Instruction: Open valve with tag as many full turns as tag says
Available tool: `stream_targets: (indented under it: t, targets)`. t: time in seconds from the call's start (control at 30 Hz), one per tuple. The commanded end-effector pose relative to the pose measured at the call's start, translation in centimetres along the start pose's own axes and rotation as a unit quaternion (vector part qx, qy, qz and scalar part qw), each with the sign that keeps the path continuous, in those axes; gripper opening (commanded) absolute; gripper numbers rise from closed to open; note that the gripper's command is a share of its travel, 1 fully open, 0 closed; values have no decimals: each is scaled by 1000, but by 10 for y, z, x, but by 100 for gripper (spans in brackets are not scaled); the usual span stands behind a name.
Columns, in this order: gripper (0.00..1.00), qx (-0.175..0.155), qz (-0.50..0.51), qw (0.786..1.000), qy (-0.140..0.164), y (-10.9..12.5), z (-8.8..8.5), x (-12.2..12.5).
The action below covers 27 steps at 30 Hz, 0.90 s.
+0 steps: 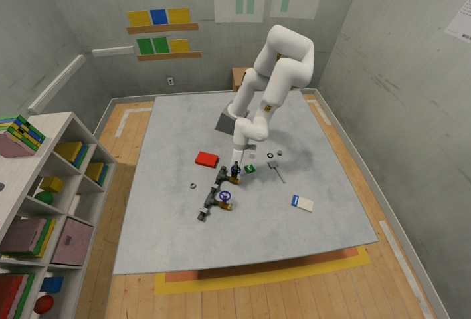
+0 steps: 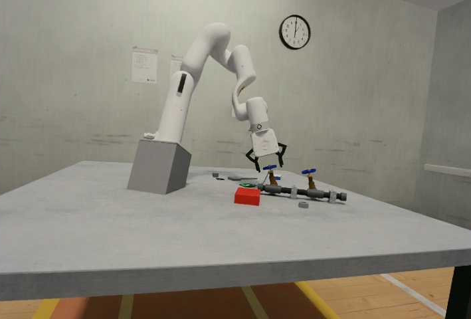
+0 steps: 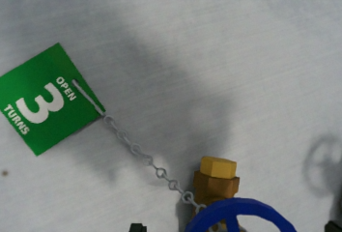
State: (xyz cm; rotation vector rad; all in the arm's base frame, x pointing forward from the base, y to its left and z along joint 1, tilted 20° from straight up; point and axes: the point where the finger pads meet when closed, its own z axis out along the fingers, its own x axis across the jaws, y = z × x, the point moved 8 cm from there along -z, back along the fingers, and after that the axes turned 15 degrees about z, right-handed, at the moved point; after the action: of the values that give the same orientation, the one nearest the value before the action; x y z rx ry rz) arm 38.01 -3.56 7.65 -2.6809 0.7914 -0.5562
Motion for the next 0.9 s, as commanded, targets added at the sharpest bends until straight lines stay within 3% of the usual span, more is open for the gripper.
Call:
stream_targets:
  t: [0.0, 0.13, 0.4, 0.63, 0.7, 0.73, 0.87]
  targets:
    - [100, -3, 130, 992, -5, -1, 0, 2]
    - [100, -3, 179, 984, -4, -1, 0, 2]
    - [100, 1, 383, 924, 5, -1, 0, 0]
    - [100, 7, 530, 848, 16, -1, 0, -2]
    - [100, 7, 530, 848, 16, -1, 0, -2]
    - [100, 8, 587, 809, 17, -1, 0, -2]
    - [100, 12, 647, 762, 22, -1, 0, -3]
